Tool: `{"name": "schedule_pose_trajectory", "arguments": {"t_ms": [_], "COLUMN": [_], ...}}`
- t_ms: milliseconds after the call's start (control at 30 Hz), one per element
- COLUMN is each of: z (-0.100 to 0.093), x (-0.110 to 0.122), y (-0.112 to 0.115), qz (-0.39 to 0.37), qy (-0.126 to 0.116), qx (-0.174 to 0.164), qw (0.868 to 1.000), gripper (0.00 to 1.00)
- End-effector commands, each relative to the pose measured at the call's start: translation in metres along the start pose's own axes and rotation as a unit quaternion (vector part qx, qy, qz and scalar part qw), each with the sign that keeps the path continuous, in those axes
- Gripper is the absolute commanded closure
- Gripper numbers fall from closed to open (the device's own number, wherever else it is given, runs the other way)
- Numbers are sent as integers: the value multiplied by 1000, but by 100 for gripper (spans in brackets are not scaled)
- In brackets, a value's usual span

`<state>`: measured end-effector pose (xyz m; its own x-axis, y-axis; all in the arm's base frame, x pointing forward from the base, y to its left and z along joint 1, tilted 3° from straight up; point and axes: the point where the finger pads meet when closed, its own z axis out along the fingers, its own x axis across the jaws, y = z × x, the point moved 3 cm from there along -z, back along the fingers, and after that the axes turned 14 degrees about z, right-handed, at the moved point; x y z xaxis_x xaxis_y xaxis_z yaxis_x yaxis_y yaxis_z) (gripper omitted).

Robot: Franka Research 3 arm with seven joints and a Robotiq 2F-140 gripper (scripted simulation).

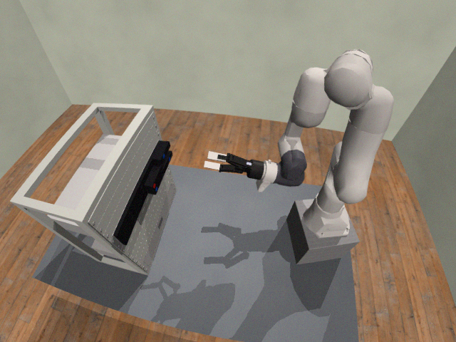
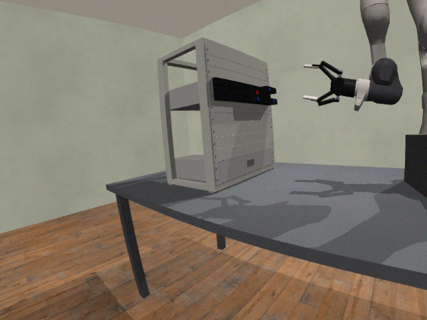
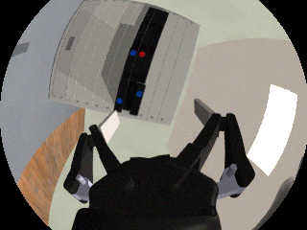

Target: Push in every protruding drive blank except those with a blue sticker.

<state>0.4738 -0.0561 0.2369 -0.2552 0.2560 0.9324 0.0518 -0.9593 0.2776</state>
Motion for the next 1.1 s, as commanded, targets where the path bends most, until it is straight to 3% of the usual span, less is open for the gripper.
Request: {"name": "schedule_pose_trajectory", "arguments": {"t_ms": [0, 1067], "z": [-2, -11], "x": [1, -13], "y": [-3, -22], "qz": [60, 146], "qy": [-44, -79], "qx": [-38, -48], "qw": [996, 985], "gripper": [0, 0]}}
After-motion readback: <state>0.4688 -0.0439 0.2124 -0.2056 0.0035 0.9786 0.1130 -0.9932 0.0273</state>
